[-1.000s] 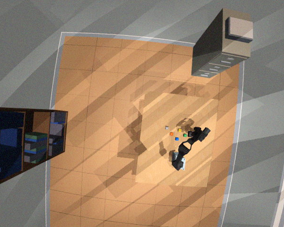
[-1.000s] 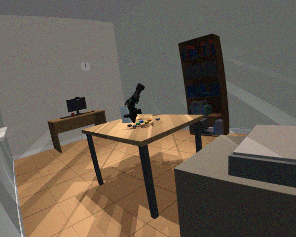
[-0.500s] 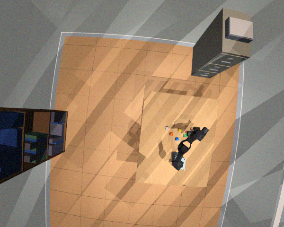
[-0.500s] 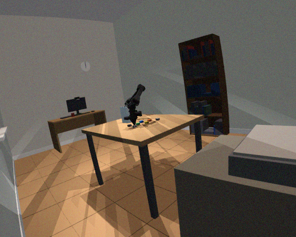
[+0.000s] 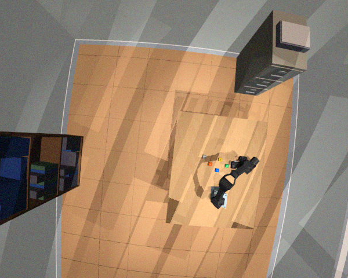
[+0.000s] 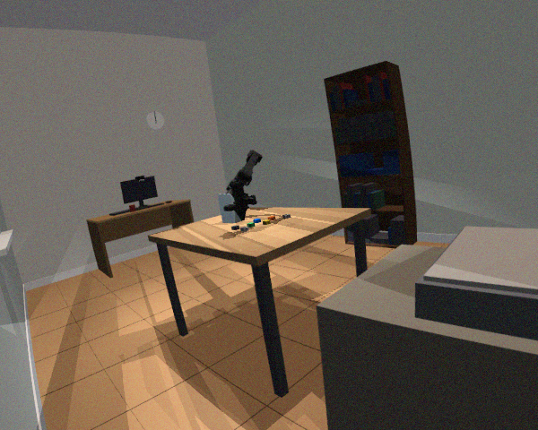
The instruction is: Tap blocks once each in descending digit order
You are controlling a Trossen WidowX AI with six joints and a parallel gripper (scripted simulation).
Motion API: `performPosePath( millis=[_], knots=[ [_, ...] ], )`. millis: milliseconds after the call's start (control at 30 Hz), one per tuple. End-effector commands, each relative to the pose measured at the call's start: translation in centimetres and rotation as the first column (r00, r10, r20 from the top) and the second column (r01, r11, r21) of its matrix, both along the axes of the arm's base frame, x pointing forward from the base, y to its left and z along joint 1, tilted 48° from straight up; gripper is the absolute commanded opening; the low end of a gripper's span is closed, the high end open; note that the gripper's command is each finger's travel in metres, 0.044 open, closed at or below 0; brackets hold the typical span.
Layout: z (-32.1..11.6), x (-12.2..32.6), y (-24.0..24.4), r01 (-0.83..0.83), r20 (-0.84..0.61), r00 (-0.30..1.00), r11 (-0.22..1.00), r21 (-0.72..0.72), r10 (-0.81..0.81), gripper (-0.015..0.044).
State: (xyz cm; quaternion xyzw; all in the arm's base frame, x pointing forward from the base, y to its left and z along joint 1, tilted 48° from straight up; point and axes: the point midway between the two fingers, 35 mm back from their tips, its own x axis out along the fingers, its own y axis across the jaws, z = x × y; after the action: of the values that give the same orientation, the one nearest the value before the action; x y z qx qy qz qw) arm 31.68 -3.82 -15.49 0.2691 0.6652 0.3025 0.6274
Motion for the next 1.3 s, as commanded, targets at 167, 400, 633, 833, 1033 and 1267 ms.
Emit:
performPosePath(
  millis=[167,400,633,833,1033,1267],
  knots=[
    [4.7,0.6,-5.3,0.007,0.016,1.000,1.000,-0.010,-0.006,0.0020],
    [10.2,3.8,-1.0,0.014,0.014,1.000,0.999,-0.039,-0.014,0.0020],
    [17.8,5.7,6.1,0.019,0.019,1.000,0.999,-0.043,-0.019,0.0020],
    [24.4,4.8,12.9,0.014,0.018,1.000,1.000,-0.017,-0.013,0.0020],
    [27.4,3.6,15.8,0.006,0.014,1.000,1.000,0.003,-0.006,0.0020],
    [25.3,3.7,18.1,0.006,0.014,1.000,1.000,0.001,-0.006,0.0020]
  ],
)
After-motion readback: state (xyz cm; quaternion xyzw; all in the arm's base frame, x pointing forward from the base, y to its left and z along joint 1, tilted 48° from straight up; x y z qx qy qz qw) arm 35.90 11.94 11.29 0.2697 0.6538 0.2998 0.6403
